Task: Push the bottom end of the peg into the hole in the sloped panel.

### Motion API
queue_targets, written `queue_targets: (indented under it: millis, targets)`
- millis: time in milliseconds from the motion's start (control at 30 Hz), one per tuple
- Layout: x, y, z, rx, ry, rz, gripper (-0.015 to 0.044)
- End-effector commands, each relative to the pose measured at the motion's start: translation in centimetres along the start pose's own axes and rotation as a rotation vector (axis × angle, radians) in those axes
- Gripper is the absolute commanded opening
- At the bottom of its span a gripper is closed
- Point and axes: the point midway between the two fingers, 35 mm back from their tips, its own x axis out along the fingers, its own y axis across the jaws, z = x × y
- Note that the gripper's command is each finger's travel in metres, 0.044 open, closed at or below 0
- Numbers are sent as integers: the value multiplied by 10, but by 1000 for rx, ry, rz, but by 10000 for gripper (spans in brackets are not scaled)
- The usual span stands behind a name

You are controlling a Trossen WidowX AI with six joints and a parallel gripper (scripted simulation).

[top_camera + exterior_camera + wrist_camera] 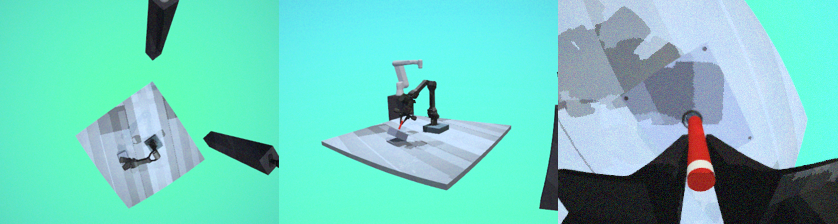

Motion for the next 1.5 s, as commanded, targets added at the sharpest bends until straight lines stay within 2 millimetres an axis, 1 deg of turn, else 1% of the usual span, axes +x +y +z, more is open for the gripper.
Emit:
queue_targets:
  millis: [0,533,1467]
  targets:
    - [1,3,-3,0,5,5,0]
    - [3,2,-3,0,5,5,0]
    - [13,2,-2,0,5,5,0]
